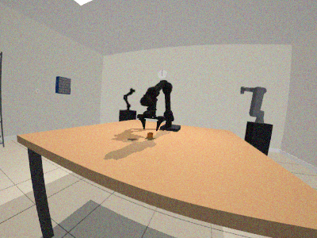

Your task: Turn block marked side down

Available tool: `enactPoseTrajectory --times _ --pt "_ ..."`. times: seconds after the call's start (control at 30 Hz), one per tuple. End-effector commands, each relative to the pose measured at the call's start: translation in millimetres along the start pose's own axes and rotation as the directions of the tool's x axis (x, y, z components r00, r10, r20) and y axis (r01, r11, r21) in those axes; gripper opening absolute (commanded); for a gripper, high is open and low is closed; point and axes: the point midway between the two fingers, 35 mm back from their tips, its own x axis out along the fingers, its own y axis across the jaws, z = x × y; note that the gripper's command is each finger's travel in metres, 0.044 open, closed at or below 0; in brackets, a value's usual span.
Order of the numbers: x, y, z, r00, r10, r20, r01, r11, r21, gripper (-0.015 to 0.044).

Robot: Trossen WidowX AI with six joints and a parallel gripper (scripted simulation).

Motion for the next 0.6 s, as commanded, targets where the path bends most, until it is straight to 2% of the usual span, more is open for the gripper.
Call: enactPoseTrajectory --times 0.0,0.57 --pt "8.9 -0.1 -2.4 1.0 -0.002 -0.012 0.002 1.0 0.003 0.044" --pt "34.2 -0.1 -3.2 1.0 -0.002 -0.012 0.002 1.0 0.003 0.044"
